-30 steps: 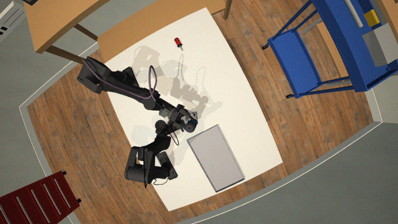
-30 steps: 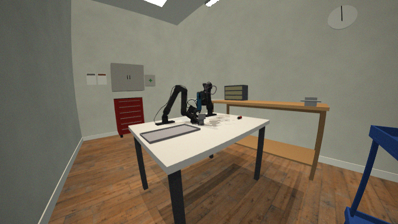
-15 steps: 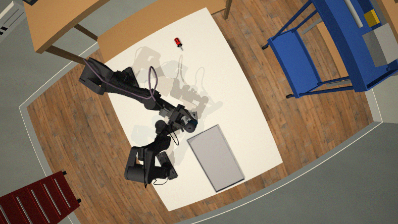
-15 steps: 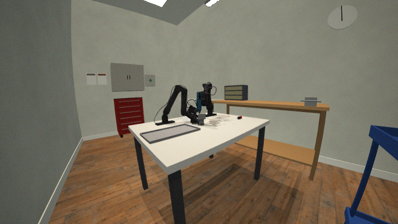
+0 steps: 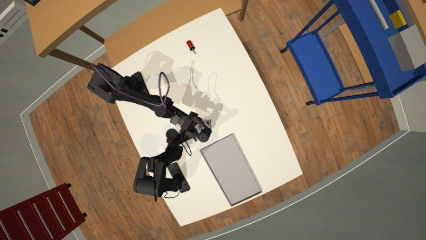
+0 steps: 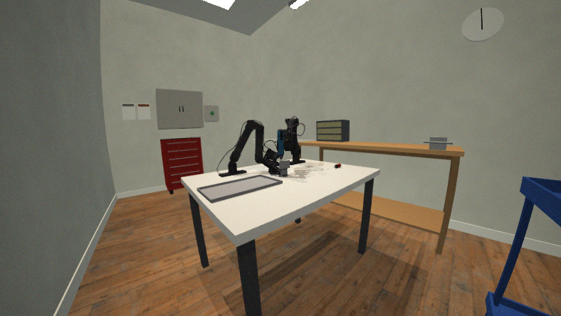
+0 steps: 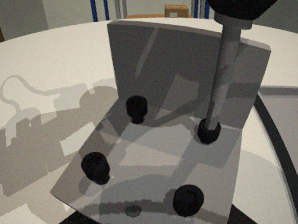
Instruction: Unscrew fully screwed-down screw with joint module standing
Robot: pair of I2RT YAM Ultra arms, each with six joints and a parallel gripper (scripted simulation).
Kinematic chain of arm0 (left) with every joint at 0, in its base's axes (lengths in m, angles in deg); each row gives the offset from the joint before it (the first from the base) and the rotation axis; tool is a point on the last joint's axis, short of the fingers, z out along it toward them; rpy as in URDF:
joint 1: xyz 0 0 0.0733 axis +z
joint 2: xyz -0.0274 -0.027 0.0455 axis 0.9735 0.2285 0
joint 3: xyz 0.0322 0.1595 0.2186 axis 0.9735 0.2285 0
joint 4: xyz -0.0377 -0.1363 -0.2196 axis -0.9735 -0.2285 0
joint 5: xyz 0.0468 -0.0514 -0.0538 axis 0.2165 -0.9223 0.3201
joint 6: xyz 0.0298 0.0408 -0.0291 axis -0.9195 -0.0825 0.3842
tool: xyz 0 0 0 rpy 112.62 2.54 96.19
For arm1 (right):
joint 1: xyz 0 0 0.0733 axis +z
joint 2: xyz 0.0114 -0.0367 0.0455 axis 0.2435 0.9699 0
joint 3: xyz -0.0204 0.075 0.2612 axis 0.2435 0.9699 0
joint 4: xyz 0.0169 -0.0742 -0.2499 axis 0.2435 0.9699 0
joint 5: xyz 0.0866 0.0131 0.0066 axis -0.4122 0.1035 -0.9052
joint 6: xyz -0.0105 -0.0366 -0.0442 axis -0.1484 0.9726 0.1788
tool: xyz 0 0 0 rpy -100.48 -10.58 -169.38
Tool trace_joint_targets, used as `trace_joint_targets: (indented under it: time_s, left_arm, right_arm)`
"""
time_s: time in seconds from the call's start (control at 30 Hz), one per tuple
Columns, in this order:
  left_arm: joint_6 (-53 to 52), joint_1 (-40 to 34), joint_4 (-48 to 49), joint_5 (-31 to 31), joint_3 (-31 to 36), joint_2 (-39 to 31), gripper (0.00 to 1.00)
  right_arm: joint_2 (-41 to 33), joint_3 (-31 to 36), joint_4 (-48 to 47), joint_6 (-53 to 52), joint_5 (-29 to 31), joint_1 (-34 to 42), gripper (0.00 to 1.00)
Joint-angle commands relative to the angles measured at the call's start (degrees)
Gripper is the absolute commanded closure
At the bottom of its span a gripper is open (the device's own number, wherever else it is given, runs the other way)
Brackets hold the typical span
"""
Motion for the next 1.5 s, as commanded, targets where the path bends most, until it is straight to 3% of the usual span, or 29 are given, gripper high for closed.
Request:
trace_joint_targets:
  time_s: [0.0,0.93,1.47]
  left_arm:
    - [-0.1,-0.2,3.29,0.1,-0.33,-1.04,0.58]
    - [-0.07,-0.21,11.63,0.08,-1.94,4.96,0.58]
    - [-0.03,-0.19,11.63,0.09,-2.28,5.53,0.58]
  right_arm:
    - [-0.35,-0.21,-0.76,0.01,0.1,-0.06,0.41]
    - [-0.35,-0.21,-0.76,0.01,0.1,-0.06,0.41]
    - [-0.35,-0.21,-0.76,0.01,0.1,-0.06,0.41]
